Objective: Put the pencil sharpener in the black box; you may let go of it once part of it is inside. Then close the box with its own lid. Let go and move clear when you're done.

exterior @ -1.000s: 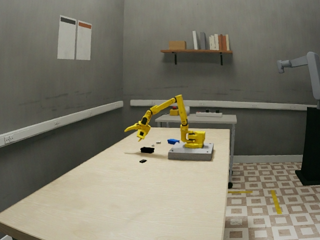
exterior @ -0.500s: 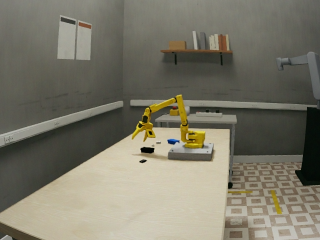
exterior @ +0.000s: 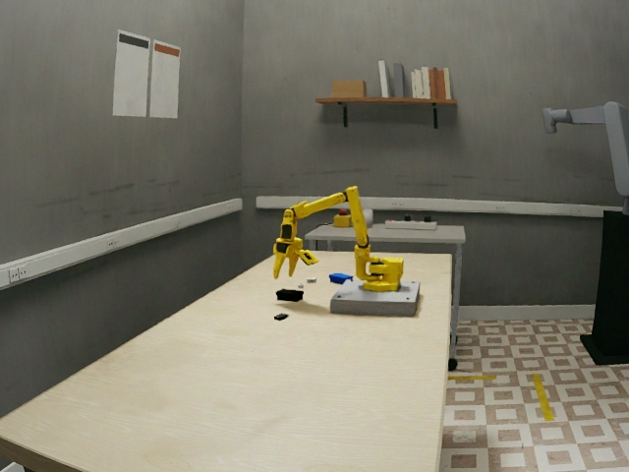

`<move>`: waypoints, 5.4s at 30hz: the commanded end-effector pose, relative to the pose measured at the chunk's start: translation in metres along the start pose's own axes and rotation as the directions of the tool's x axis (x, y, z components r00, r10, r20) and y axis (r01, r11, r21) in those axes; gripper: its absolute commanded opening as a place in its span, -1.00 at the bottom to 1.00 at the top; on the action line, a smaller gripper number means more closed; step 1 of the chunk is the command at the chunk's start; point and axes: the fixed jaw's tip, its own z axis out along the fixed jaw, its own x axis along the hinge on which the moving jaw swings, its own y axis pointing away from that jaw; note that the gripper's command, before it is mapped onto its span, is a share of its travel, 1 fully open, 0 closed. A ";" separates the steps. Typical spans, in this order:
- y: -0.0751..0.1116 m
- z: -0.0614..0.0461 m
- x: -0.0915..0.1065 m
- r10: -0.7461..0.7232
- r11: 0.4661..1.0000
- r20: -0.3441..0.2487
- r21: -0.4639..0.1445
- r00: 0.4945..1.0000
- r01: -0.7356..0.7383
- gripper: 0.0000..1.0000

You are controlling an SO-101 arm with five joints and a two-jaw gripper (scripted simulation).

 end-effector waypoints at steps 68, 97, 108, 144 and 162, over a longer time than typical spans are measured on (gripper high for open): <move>-0.001 -0.013 -0.009 -0.203 0.979 0.069 -0.018 0.977 0.205 -0.44; -0.001 -0.011 -0.010 -0.203 0.979 0.069 -0.018 0.977 0.205 -0.44; -0.001 -0.003 -0.010 -0.203 0.979 0.069 -0.018 0.977 0.205 -0.44; 0.001 0.040 -0.013 -0.203 0.979 0.069 -0.018 0.977 0.205 -0.44; 0.004 0.047 -0.018 -0.203 0.979 0.069 -0.018 0.977 0.205 -0.44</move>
